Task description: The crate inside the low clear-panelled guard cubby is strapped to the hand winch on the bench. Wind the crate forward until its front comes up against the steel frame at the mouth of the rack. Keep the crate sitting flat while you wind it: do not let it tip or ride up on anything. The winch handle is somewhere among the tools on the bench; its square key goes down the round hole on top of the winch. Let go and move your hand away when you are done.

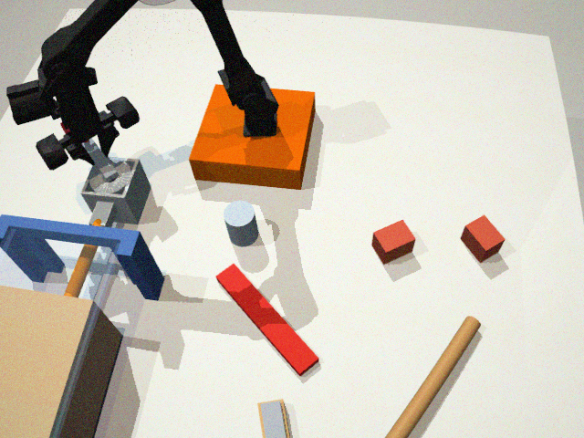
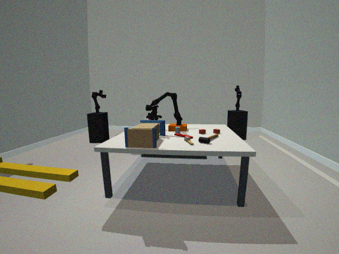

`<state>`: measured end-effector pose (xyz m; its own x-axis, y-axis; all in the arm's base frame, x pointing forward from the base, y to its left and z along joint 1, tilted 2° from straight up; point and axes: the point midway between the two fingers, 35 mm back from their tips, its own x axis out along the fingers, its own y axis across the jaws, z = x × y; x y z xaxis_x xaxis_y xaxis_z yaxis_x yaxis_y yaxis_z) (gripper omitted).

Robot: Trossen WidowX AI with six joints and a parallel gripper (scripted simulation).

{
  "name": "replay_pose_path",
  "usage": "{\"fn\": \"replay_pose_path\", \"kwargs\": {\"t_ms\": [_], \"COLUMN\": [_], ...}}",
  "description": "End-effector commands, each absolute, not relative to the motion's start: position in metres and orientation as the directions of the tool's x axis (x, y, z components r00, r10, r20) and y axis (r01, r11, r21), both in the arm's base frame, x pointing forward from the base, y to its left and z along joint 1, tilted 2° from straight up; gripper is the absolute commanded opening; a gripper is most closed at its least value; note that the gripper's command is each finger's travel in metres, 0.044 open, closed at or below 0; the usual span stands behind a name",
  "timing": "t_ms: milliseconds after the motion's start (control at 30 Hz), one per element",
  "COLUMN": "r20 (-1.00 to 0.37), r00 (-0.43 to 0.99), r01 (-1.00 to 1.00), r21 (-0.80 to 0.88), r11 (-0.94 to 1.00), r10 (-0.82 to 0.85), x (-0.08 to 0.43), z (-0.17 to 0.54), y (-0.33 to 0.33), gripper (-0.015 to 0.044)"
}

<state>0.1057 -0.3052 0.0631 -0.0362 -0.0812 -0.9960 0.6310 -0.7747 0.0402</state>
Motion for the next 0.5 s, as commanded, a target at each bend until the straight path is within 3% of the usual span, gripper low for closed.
{"fn": "replay_pose_path", "kwargs": {"t_ms": [0,467], "r20": [-0.996,-0.996], "r00": [-0.037,-0.041], "r01": [0.612,0.567], "r21": [0.040,0.041], "r11": [-0.790,-0.823], "r10": [-0.079,-0.078], "x": [0.1055,0.1042], "z": [0.0592,0.0589], "y": [-0.3055,-0.3036], "gripper": [0.0000,0.0000]}}
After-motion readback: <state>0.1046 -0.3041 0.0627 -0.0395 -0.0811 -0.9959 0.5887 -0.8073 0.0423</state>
